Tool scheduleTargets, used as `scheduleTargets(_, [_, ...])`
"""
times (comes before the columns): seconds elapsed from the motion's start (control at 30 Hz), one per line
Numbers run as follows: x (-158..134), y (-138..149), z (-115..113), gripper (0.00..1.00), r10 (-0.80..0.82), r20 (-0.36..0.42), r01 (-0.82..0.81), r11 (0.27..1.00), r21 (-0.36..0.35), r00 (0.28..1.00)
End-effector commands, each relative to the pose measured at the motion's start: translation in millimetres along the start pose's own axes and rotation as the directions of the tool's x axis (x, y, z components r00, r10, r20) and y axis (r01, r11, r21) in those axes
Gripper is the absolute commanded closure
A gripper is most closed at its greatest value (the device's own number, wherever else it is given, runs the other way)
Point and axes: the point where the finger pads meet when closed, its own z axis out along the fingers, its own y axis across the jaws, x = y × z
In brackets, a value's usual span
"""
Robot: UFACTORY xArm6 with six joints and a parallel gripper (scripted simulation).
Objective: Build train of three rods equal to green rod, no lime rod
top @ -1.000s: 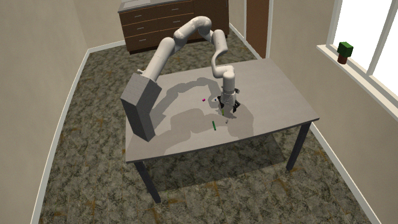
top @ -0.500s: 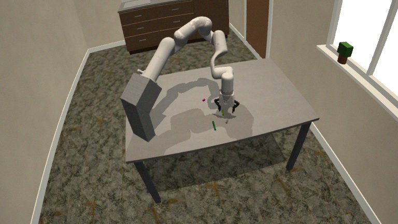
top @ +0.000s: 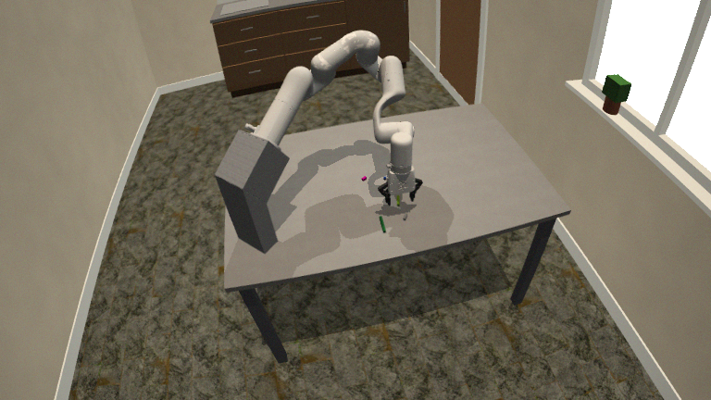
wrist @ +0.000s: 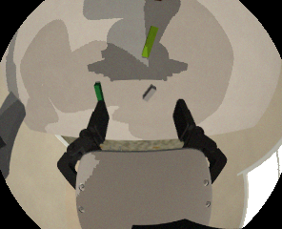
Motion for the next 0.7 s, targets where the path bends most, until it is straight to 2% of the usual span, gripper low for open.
scheduleTargets(0.0, [-4.0,-5.9,-0.7,0.00,-0.150,0.002,0.150,0.988,-0.019,0.989])
scheduleTargets(0.23, [-8.8,-15.6,-0.7,0.00,-0.343,0.006,0.343,0.939,-0.018,0.939])
scheduleTargets(0.47, [-13.7,-26.0,-0.9,0.00,-0.534,0.010,0.534,0.845,-0.017,0.846])
scheduleTargets(0.53, [-13.7,-26.0,-0.9,0.00,-0.534,0.010,0.534,0.845,-0.017,0.846])
scheduleTargets(0.67, [-17.0,-33.2,-1.0,0.00,-0.654,0.013,0.654,0.756,-0.016,0.757])
